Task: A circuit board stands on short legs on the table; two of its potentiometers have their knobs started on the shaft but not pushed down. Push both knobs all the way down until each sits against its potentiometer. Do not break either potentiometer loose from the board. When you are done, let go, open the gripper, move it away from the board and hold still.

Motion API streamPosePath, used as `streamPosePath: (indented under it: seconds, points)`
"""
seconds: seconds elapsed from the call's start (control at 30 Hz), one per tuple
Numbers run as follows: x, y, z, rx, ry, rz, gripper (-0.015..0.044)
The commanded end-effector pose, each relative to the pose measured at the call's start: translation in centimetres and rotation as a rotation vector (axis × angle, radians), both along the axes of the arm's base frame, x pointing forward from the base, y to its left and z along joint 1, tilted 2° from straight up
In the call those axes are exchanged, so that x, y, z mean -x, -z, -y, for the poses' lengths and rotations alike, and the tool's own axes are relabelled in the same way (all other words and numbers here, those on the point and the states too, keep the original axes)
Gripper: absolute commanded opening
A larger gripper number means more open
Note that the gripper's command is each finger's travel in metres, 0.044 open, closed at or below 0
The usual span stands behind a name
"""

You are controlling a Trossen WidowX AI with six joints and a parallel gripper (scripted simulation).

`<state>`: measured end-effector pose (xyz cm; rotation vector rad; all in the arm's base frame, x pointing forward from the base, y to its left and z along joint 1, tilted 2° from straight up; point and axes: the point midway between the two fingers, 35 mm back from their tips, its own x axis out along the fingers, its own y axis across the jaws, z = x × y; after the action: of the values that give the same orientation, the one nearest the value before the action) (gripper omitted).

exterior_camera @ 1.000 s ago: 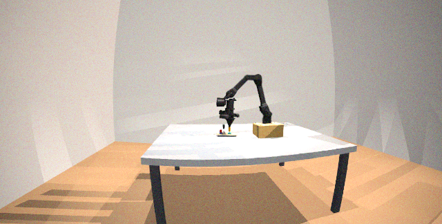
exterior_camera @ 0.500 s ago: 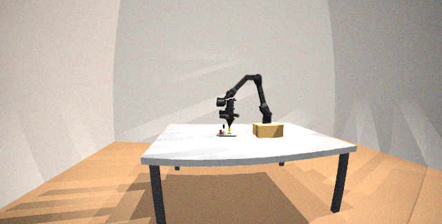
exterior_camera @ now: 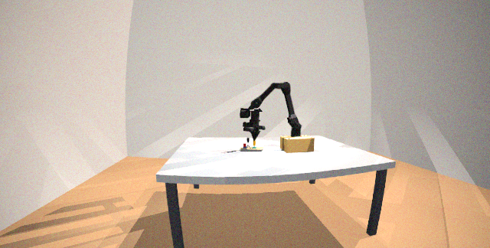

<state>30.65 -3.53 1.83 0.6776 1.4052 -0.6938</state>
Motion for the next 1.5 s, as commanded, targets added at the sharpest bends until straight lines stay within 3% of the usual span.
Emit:
streamPosePath:
  seconds: [0.0, 1.47]
  points:
    - [-0.22, 1.48, 0.14, 0.002, -0.001, -0.012, 0.0]
    - [-0.23, 1.96, 0.15, 0.002, -0.001, -0.012, 0.0]
